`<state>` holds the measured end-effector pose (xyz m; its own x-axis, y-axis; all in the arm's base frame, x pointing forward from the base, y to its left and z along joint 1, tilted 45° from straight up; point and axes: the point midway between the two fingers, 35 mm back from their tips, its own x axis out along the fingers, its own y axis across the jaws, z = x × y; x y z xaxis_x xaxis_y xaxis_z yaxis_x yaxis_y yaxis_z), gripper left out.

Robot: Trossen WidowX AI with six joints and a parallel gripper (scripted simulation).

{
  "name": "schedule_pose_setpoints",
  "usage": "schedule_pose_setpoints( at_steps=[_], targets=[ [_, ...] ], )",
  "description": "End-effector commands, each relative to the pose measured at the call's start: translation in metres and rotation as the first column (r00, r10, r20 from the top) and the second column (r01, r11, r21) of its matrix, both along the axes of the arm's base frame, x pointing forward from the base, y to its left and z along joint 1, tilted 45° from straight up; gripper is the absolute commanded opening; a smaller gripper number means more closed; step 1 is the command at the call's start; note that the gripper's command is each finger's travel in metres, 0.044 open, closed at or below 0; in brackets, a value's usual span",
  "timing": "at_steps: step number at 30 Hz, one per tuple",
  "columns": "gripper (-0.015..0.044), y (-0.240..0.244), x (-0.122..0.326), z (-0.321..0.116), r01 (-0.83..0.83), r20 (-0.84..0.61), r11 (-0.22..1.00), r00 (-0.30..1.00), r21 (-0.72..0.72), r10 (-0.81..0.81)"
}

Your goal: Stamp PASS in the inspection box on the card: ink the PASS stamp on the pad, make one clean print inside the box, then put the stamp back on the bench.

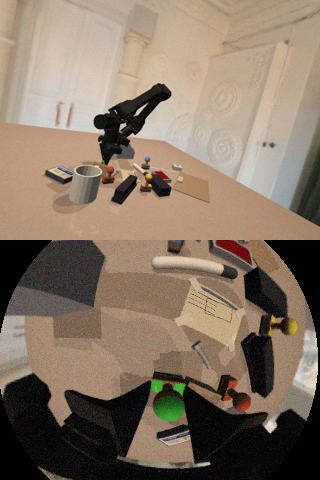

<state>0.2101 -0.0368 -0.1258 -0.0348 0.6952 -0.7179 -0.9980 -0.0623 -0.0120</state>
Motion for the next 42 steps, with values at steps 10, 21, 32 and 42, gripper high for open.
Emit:
schedule_pose_setpoints(
  at_steps=[10, 21, 32, 42],
  targets=[
    [0.0026, 0.0, 0.0, 0.0, 0.0, 0.0, 1.0, 1.0, 0.0, 0.0],
    [0.0262, 0.0, 0.0, 0.0, 0.0, 0.0, 1.0, 1.0, 0.0, 0.0],
    [0.0262, -0.08, 0.004, 0.081, -0.016, -0.015, 1.0, 1.0, -0.003, 0.016],
    [0.0262, -0.08, 0.004, 0.081, -0.016, -0.015, 1.0, 1.0, -0.003, 0.016]
  ],
)
